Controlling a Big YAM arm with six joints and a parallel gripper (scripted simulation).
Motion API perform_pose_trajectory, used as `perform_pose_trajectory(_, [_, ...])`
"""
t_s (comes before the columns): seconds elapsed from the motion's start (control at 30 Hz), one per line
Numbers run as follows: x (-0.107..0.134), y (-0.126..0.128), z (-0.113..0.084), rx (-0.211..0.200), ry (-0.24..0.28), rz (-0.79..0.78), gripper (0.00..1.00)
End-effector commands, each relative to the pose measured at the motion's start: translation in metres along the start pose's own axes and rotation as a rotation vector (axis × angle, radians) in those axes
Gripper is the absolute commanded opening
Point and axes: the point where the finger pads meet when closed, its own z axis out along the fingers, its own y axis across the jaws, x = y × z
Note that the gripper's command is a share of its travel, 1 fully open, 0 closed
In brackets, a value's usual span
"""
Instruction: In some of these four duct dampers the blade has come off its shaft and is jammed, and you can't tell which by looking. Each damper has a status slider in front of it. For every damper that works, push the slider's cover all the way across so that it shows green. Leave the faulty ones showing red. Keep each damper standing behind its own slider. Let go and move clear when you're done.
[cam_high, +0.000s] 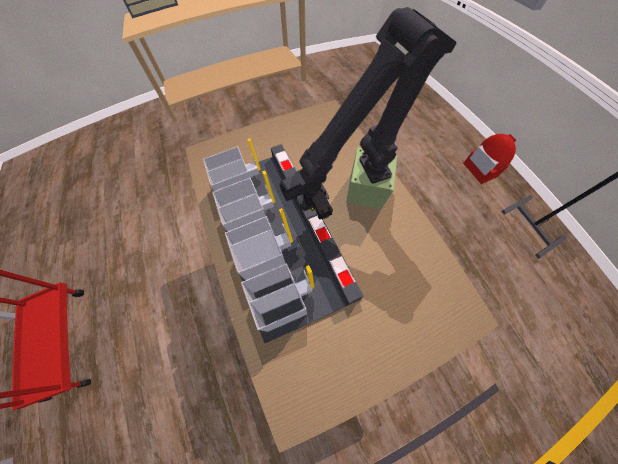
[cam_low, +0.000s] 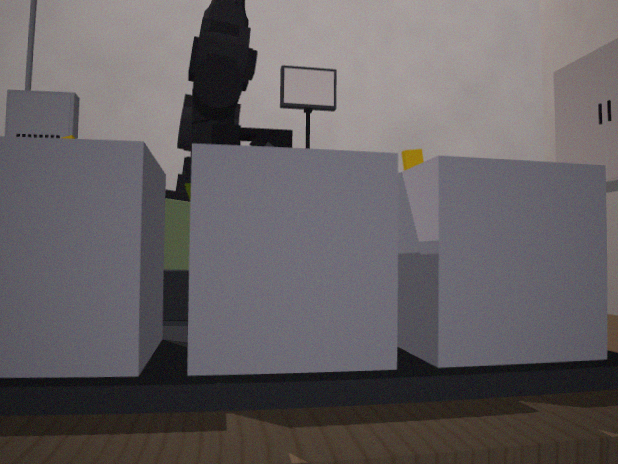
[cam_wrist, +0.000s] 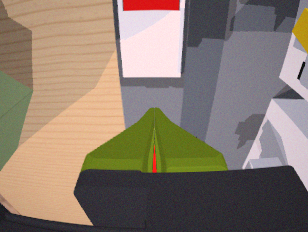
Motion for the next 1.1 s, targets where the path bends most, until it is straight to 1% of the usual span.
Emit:
perform_pose_trajectory(0.0, [-0.001,-0.002,-0.003,0.027,0.001,0.003,0.00])
perform_pose_trajectory(0.27, [-0.002,-0.002,-0.003,0.027,0.001,0.003,0.00])
perform_pose_trajectory(0.4, [-0.002,0.001,0.001,0.014,0.002,0.003,0.00])
perform_pose_trajectory(0.5, [-0.001,0.004,0.006,-0.003,0.004,0.005,0.00])
perform_pose_trajectory(0.67, [-0.001,0.004,0.007,-0.003,0.004,0.005,0.00])
perform_pose_trajectory(0.7, [-0.001,0.003,0.007,0.002,0.004,0.006,0.00])
perform_pose_trajectory(0.73, [-0.001,0.004,0.008,-0.003,0.005,0.006,0.00])
perform_pose_trajectory(1.07, [-0.001,0.004,0.015,-0.003,0.005,0.006,0.00])
